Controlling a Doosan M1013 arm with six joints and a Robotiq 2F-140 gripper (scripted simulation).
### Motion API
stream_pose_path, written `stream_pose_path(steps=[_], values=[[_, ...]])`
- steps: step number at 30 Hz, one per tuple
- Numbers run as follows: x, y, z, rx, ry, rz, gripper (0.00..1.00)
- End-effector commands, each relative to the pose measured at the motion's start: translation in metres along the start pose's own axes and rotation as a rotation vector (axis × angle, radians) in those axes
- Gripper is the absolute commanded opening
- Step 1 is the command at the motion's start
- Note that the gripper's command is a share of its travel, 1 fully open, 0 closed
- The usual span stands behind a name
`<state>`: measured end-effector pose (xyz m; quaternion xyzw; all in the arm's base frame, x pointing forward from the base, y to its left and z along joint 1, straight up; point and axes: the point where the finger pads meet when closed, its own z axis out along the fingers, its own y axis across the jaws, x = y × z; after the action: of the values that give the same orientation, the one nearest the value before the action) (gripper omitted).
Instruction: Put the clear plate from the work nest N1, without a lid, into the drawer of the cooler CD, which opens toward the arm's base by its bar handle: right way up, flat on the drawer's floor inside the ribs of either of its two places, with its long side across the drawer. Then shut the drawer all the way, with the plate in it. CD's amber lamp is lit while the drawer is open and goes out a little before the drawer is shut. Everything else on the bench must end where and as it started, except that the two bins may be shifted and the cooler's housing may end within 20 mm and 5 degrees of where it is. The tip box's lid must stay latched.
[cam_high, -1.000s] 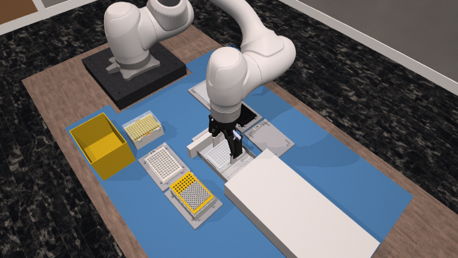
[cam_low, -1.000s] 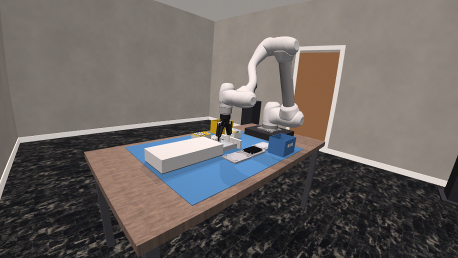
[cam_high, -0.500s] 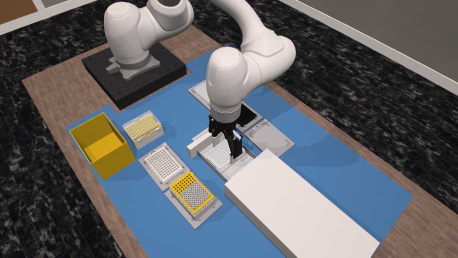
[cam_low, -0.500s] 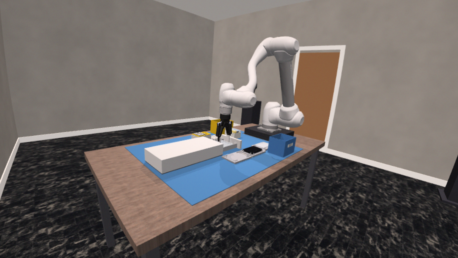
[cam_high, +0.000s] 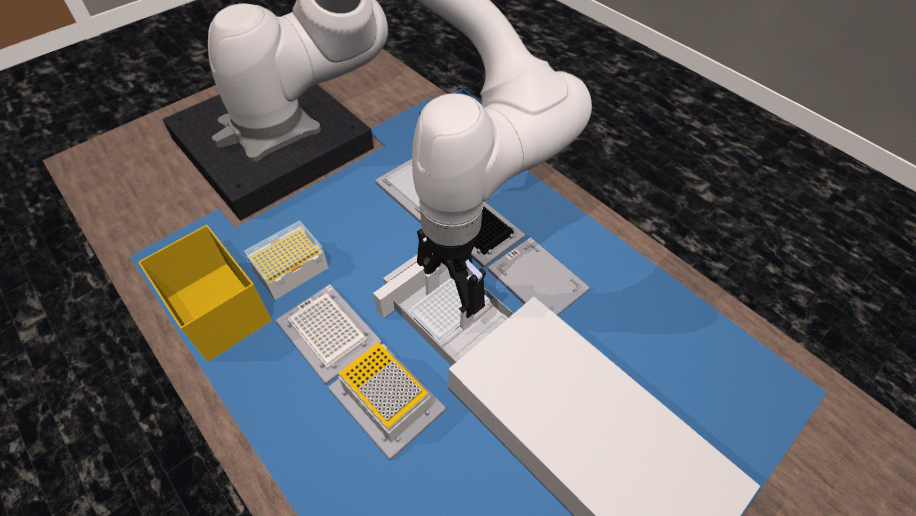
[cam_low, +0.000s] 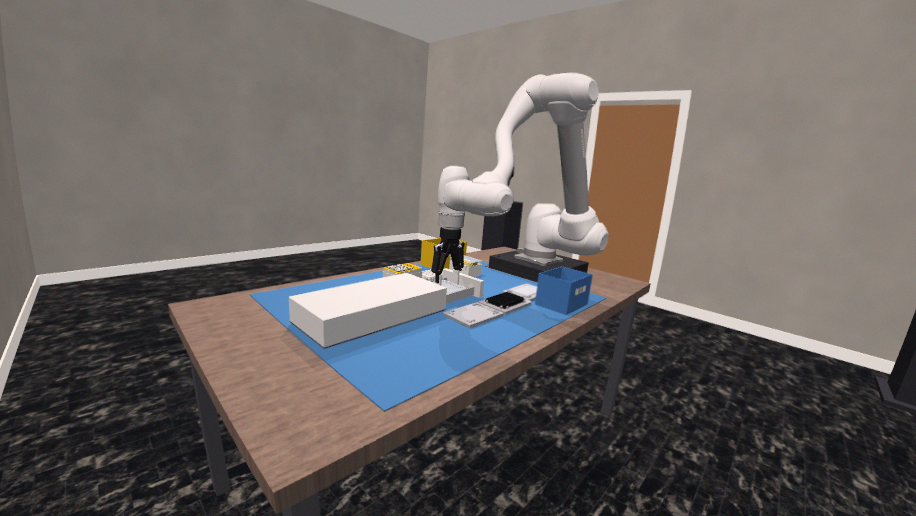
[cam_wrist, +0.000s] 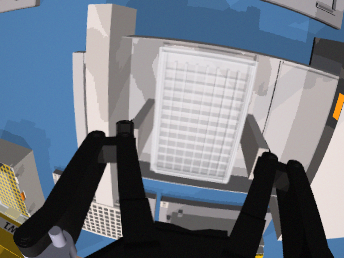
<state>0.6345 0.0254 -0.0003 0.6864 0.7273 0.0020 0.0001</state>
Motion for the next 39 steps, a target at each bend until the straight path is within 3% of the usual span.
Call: stream_pose_path(steps=[1,39], values=[[0.0000,0.0000,-0.0001,0.000,0.000,0.000,0.00],[0.0000,0.0000,0.0065,0.000,0.000,0.000,0.00]])
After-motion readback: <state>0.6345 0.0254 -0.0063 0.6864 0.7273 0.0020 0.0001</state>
